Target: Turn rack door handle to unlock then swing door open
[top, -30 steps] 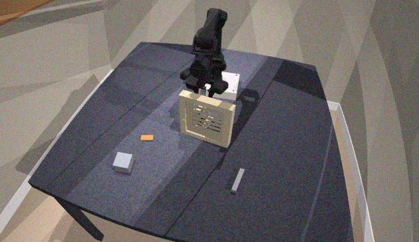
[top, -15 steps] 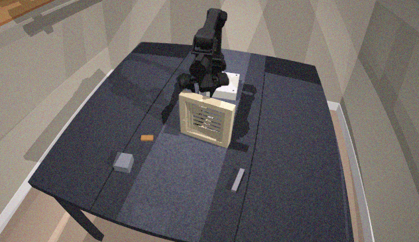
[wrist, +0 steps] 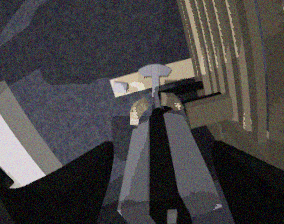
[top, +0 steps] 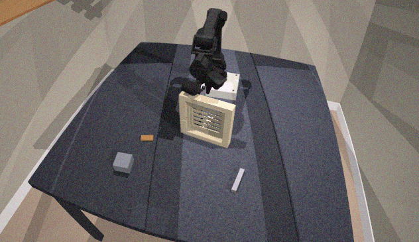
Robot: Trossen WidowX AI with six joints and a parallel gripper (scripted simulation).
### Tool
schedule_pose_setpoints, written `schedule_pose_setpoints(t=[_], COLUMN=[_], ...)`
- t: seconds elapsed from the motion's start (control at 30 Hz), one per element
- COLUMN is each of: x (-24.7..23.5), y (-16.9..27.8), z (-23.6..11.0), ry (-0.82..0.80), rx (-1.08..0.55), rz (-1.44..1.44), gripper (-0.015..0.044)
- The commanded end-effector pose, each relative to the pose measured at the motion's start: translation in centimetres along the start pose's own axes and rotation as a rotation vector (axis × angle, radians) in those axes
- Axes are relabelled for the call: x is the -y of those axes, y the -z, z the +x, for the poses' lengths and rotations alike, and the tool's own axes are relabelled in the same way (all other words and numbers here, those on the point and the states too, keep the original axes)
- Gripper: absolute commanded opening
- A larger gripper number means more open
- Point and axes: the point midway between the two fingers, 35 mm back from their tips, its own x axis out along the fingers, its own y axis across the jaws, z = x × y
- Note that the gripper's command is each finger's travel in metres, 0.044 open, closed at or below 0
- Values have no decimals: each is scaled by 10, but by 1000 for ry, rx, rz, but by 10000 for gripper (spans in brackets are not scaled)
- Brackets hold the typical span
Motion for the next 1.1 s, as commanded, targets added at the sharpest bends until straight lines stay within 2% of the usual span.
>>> schedule_pose_setpoints(t=[0.0,0.17,0.43,1.07], x=[0,0,0,0], y=[-1,-1,-1,-1], z=[1,1,1,1], ry=[-2,-1,-1,-1], rx=[5,5,5,5], rz=[-214,-428,-436,-436], gripper=[287,287,287,160])
